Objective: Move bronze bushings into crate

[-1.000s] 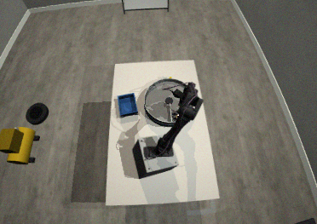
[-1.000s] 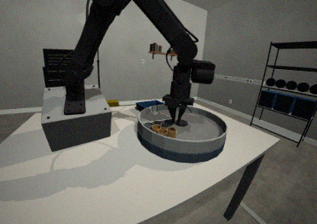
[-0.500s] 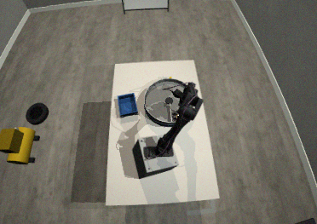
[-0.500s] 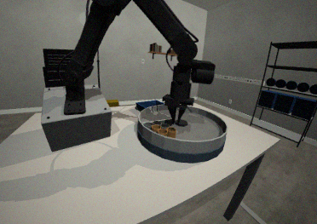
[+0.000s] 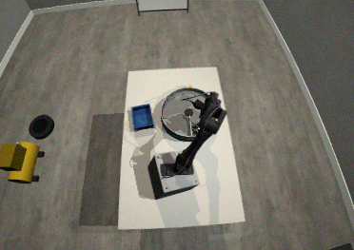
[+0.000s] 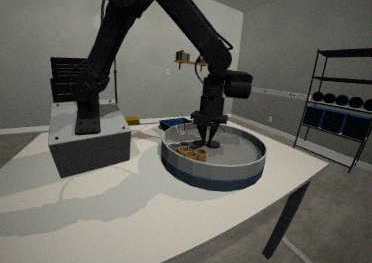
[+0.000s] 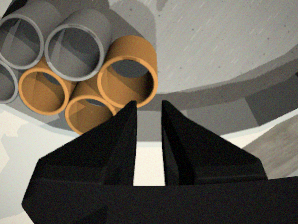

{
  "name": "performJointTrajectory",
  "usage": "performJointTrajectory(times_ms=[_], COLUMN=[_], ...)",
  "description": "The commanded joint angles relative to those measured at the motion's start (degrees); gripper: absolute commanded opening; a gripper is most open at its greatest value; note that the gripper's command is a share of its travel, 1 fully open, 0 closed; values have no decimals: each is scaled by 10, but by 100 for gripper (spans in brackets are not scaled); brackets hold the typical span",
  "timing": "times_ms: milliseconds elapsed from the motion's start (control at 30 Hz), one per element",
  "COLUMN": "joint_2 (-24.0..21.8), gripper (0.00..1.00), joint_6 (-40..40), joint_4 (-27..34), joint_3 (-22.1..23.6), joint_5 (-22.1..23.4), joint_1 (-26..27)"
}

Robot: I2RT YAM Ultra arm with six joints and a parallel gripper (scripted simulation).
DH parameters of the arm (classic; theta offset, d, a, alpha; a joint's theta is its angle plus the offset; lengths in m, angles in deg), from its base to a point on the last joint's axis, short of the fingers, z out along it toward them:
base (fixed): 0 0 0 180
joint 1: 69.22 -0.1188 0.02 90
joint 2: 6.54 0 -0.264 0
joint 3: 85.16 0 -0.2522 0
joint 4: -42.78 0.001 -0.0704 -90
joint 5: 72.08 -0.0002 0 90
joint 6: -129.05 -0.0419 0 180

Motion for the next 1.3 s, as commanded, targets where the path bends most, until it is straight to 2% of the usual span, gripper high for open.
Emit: performJointTrajectory(times_ms=[0, 1267], joint_2=[1, -5], gripper=[15, 15], joint_6=[-6, -6], joint_4=[8, 7], joint_3=[-19, -21], joint_5=[9, 9], joint_1=[-13, -13])
